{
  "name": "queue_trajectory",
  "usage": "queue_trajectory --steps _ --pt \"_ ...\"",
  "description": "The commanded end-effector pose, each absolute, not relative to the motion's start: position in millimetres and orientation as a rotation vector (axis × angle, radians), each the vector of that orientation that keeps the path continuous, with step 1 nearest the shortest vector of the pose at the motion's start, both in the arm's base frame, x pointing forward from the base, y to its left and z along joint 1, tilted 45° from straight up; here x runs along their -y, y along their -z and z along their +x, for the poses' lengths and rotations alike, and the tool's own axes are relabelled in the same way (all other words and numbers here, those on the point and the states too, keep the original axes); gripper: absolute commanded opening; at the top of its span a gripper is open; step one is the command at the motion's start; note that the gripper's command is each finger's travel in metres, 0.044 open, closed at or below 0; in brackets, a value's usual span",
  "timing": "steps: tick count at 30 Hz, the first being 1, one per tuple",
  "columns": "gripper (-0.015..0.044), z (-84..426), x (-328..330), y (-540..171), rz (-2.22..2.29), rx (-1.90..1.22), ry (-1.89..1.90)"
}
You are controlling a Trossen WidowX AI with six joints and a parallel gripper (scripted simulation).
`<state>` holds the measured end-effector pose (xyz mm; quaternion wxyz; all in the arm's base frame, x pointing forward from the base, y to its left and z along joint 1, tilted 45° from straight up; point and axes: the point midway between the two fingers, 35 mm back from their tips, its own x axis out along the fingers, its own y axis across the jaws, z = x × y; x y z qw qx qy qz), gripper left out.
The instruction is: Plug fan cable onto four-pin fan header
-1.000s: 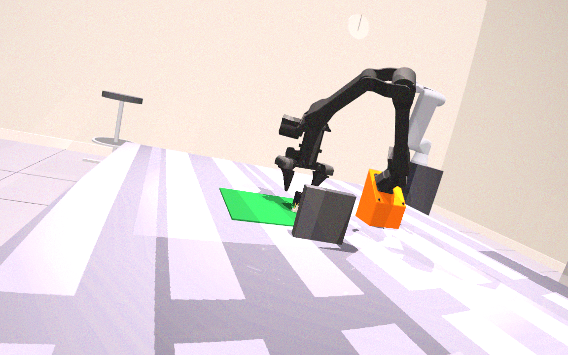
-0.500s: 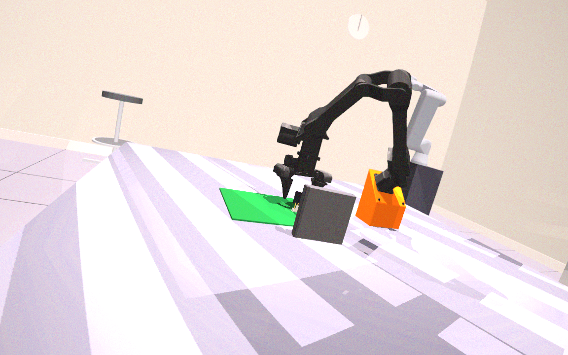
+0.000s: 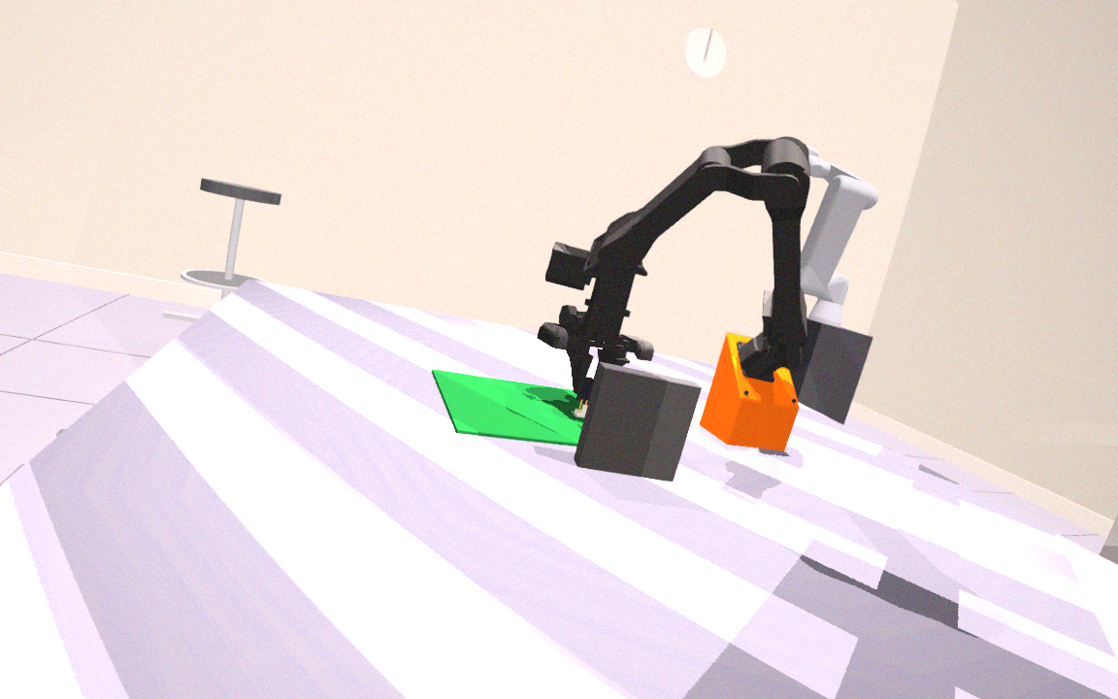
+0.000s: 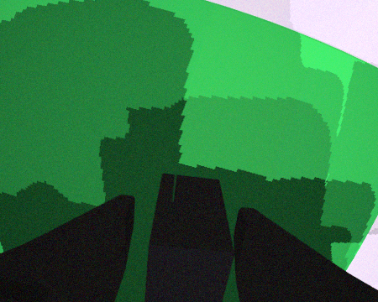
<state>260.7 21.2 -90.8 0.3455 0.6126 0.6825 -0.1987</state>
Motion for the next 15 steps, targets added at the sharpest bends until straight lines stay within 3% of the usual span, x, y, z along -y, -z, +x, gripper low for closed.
queue_trajectory --steps 1,3,15 --pt "0.0046 260.8 -21.2 90.6 1.589 -1.772 0.515" --pt "0.0 260.8 -21.2 90.6 1.589 -1.772 0.515" --pt "0.0 261.8 14.0 56.2 1.593 -1.773 0.514"
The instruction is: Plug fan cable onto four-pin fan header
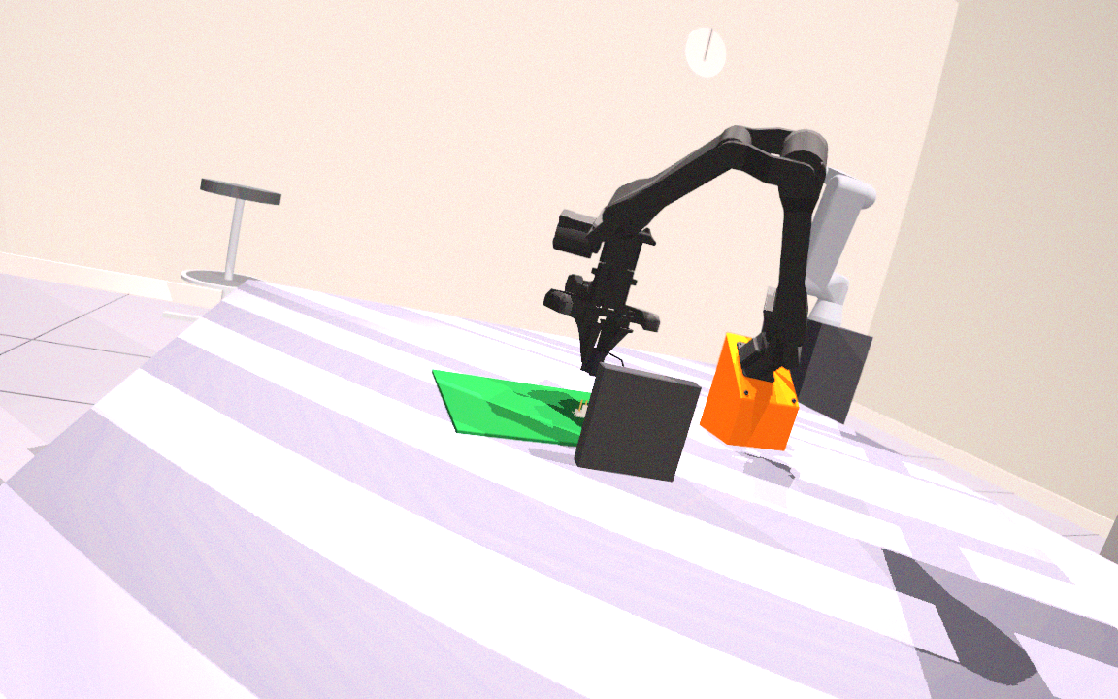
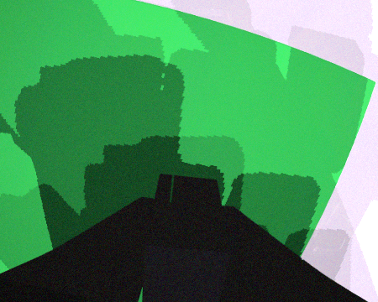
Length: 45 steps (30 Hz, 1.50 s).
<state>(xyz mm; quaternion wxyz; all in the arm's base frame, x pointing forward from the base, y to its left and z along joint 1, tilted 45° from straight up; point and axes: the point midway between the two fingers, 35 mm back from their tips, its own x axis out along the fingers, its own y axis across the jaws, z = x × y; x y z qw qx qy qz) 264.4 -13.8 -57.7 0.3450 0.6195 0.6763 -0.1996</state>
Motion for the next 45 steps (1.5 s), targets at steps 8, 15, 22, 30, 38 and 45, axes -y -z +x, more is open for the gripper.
queue_trajectory --steps 8,15,22,30,38,45 --pt "0.0 267.0 4.5 46.7 1.415 -1.76 0.278" --pt "0.0 271.4 -5.1 37.5 1.241 -1.729 0.062" --pt "0.0 275.0 -15.0 28.1 1.062 -1.681 -0.144" --pt "0.0 278.4 -26.8 17.3 0.855 -1.606 -0.369" --pt "0.0 280.7 -38.7 6.6 0.65 -1.514 -0.576" --pt "0.0 280.9 -40.4 6.4 0.633 -1.505 -0.593"
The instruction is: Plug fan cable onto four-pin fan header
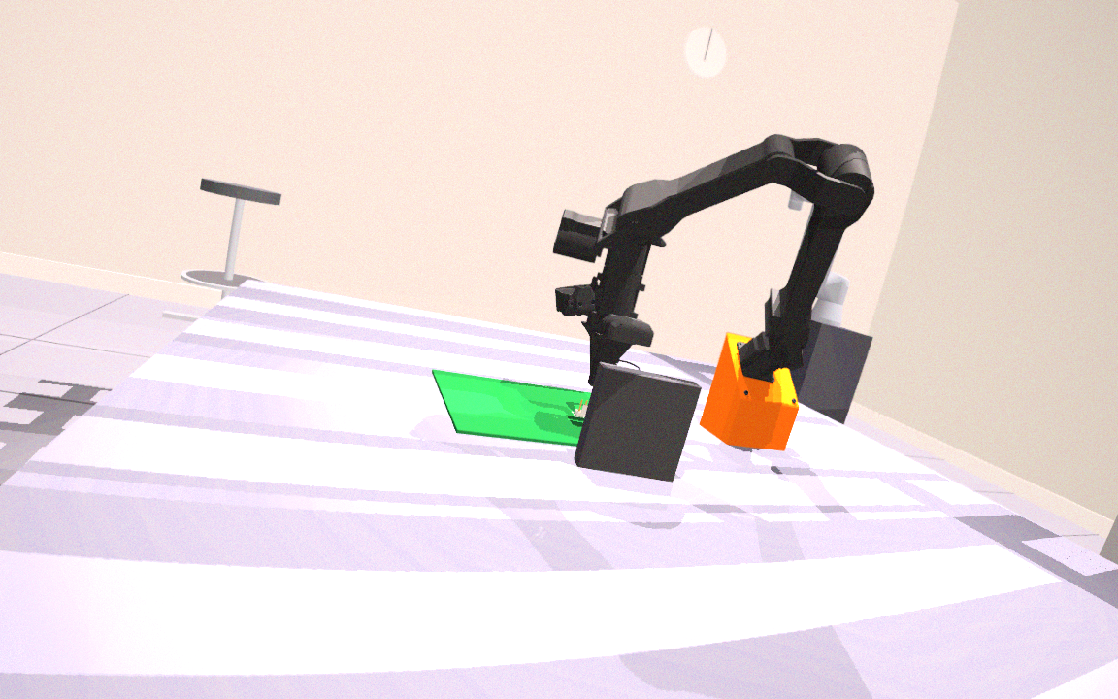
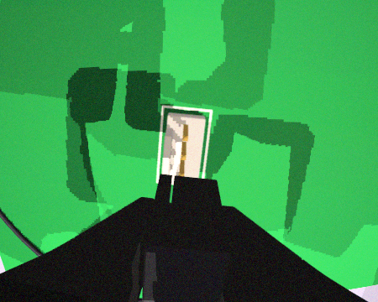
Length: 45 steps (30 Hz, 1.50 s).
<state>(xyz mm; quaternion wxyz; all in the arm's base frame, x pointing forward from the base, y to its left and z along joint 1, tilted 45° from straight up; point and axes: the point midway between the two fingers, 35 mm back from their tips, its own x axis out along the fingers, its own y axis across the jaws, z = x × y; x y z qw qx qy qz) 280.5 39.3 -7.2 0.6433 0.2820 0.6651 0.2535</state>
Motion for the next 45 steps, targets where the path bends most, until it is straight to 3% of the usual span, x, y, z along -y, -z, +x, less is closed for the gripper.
queue_trajectory --steps 1,45 --pt "0.0 280.9 -40.4 6.4 0.633 -1.505 -0.593" --pt "0.0 289.1 -55.8 20.5 0.636 -1.506 -0.591"
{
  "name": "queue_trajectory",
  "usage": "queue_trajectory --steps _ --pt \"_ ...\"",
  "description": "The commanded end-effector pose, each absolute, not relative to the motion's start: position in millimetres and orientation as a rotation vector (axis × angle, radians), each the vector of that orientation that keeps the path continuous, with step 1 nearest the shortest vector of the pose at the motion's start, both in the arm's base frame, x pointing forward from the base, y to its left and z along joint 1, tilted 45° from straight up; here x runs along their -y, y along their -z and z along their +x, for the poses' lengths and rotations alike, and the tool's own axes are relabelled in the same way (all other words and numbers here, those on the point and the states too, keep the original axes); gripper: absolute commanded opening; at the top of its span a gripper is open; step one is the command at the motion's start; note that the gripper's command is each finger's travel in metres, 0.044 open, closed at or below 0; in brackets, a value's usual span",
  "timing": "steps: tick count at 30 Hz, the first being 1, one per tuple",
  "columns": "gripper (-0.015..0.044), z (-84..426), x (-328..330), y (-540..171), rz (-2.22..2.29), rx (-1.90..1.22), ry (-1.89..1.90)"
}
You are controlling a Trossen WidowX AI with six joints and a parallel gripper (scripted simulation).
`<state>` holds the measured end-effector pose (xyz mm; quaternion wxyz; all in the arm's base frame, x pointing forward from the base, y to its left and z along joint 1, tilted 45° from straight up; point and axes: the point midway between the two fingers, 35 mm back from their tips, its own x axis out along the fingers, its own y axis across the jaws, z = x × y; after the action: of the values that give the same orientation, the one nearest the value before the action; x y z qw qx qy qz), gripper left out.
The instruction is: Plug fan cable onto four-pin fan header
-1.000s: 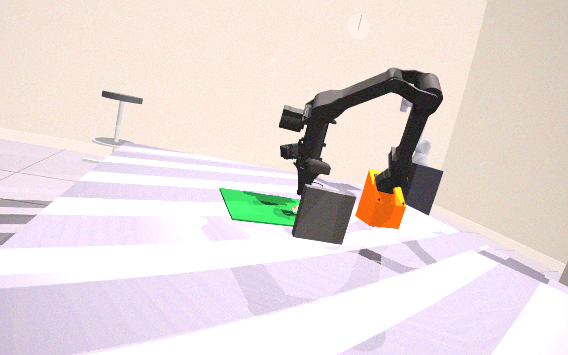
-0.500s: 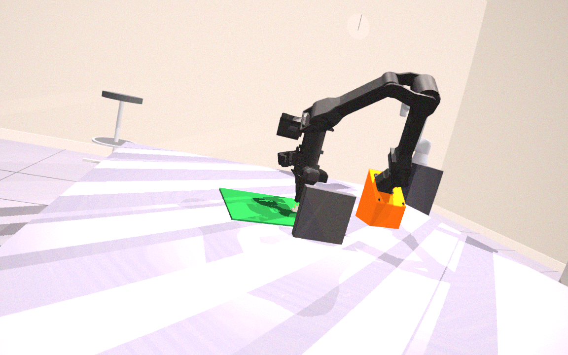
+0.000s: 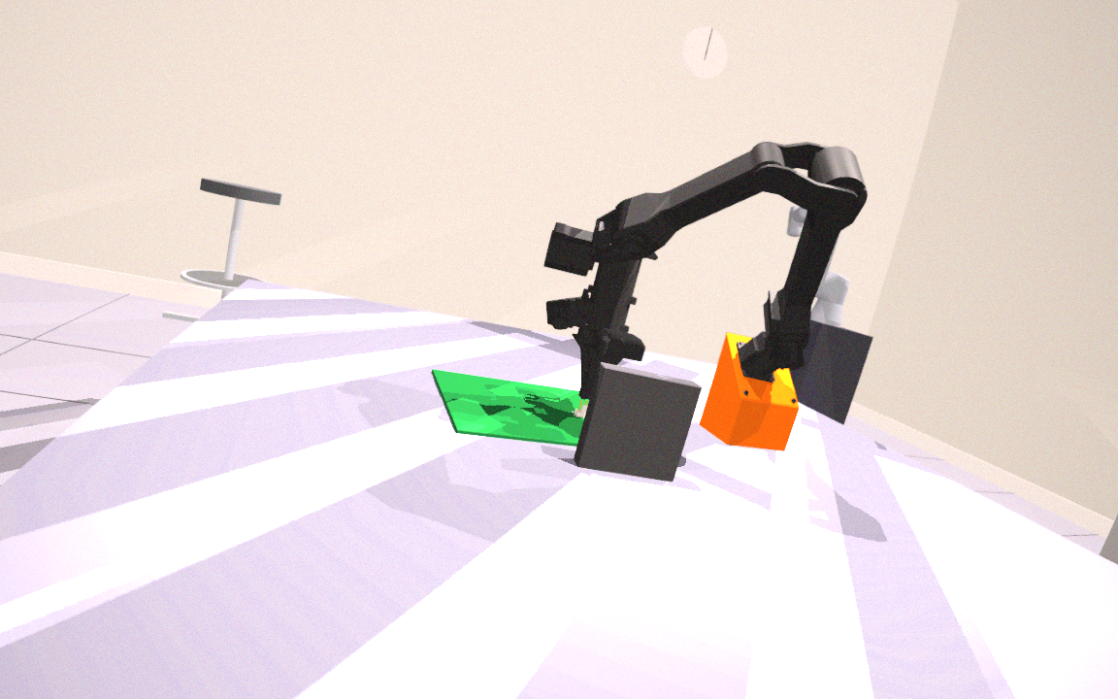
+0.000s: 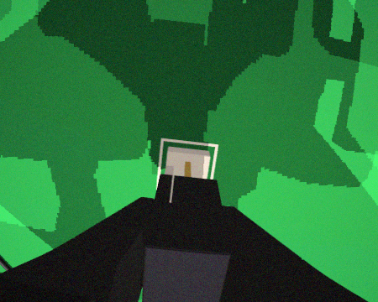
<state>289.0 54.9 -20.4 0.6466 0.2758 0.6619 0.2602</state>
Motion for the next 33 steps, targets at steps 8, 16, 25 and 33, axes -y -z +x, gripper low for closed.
queue_trajectory --steps 8,16,25,33 --pt "0.0 289.2 -57.1 21.9 0.637 -1.506 -0.59" --pt "0.0 289.2 -58.4 23.3 0.638 -1.507 -0.59" --pt "0.0 289.1 -59.9 24.7 0.638 -1.506 -0.59" --pt "0.0 289.1 -61.7 26.5 0.638 -1.506 -0.59"
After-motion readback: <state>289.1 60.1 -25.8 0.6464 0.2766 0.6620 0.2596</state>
